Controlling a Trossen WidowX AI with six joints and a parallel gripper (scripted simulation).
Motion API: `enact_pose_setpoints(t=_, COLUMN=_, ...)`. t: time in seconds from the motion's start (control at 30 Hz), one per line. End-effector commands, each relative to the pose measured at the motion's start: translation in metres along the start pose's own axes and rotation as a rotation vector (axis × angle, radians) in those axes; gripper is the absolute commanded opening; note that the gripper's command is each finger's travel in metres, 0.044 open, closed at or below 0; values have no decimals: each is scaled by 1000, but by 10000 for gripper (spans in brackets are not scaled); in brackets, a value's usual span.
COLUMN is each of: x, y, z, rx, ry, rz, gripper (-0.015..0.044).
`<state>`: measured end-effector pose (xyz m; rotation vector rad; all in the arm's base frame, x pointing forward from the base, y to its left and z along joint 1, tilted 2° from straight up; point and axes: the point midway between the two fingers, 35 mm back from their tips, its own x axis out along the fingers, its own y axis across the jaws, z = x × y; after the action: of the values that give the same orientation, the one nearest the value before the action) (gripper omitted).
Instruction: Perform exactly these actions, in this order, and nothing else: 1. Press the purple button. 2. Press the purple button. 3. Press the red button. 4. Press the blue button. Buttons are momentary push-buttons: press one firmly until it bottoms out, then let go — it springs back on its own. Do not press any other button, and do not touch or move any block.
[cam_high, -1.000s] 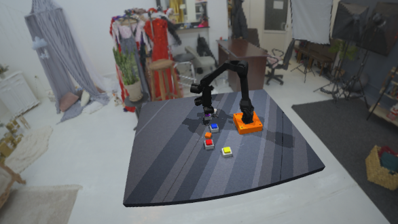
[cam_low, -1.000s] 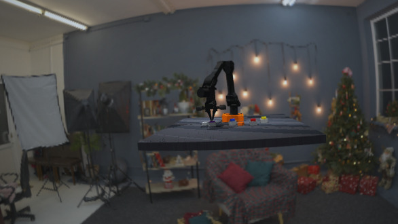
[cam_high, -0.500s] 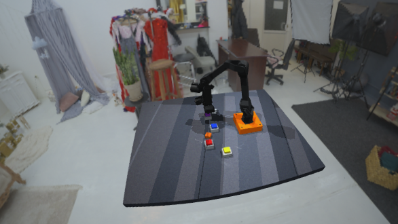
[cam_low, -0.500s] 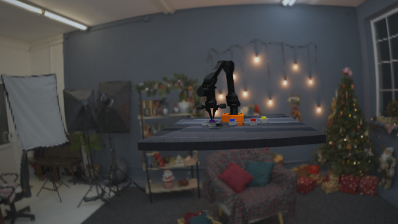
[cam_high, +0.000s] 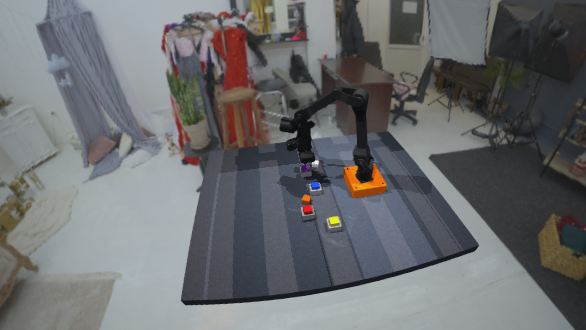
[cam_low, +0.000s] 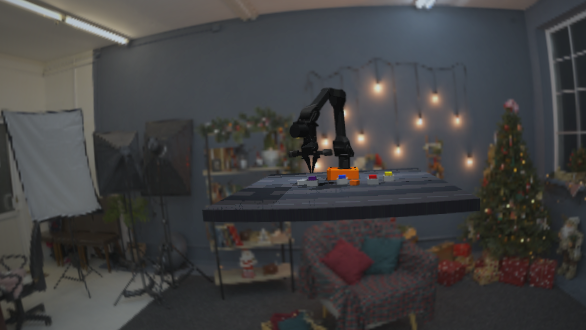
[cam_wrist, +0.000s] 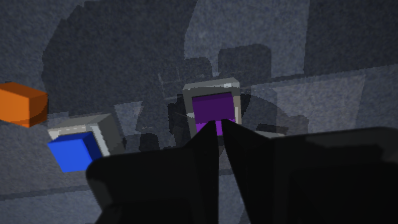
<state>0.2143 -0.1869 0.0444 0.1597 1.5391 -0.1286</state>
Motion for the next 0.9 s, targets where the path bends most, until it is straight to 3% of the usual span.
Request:
enact_pose_setpoints(t=0.0, x=7, y=1, z=-1, rx=-4, ry=3, rz=5, gripper=20)
enact_pose_setpoints(t=0.87, x=27, y=2, z=-2, rx=-4, ry=3, rz=6, gripper=20)
